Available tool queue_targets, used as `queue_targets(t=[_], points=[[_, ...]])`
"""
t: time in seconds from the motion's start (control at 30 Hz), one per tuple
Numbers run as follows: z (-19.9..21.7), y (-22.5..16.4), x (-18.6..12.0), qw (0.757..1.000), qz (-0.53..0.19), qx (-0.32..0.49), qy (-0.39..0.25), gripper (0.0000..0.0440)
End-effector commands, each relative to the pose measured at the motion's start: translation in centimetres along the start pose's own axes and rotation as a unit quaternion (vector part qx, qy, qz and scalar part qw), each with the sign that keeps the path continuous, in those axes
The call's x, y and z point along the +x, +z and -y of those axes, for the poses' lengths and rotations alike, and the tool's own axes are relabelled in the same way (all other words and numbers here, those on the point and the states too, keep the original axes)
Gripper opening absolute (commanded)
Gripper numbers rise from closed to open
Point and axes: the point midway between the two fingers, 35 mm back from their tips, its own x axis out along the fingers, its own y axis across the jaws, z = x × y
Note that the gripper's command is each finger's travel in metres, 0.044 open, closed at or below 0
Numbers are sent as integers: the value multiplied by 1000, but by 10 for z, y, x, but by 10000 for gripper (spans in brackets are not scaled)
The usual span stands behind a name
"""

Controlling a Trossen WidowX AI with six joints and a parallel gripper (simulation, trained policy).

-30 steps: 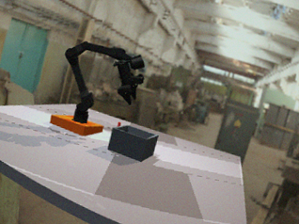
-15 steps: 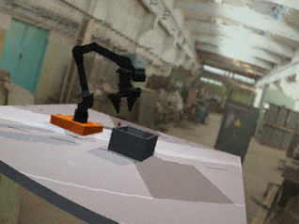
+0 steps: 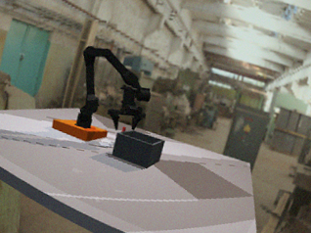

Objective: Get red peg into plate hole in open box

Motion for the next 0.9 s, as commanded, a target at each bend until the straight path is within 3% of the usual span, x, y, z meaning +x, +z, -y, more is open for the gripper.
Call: queue_targets(t=[0.0, 0.17, 0.73, 0.87], points=[[2, -2, 17, 1000, 5, 23, -5, 440], [3, -4, 34, 999, 9, 51, 0, 428], [6, -7, 46, 994, -31, 104, -12, 5], [0, 0, 41, 995, -26, 99, -2, 4]])
